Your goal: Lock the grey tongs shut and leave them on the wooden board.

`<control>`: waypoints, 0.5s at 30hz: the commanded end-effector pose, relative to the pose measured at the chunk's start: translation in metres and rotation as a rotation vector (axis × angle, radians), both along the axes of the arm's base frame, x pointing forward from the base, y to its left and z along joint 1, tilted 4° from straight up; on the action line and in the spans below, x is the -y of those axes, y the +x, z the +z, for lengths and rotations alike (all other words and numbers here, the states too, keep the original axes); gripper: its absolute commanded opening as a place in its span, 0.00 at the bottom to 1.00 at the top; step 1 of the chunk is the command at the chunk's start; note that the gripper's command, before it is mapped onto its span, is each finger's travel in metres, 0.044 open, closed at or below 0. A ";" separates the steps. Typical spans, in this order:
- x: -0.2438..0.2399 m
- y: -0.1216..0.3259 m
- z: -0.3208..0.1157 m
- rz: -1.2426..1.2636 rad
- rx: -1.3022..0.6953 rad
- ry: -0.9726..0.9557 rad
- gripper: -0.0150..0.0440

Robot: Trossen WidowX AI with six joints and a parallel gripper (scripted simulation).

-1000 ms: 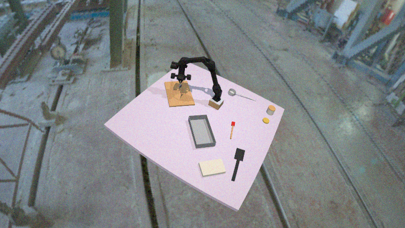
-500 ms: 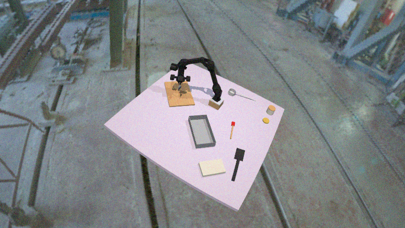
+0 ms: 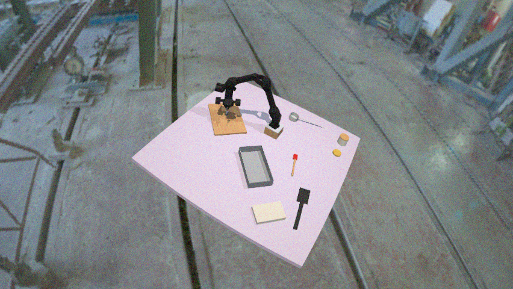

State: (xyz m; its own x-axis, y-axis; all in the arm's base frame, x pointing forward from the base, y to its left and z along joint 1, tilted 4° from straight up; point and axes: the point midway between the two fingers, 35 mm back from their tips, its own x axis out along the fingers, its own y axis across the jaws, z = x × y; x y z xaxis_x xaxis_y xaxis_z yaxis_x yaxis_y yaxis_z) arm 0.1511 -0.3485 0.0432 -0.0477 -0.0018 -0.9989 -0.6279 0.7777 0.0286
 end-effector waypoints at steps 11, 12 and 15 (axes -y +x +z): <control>-0.002 -0.001 -0.022 0.004 0.004 0.001 0.00; -0.002 -0.001 -0.023 0.004 0.004 0.001 0.00; -0.002 -0.002 -0.028 0.004 0.004 0.001 0.00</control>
State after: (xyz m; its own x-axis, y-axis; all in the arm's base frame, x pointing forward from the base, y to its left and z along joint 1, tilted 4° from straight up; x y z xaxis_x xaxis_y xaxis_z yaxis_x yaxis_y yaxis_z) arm 0.1495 -0.3473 0.0189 -0.0479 -0.0013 -0.9989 -0.6281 0.7776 0.0291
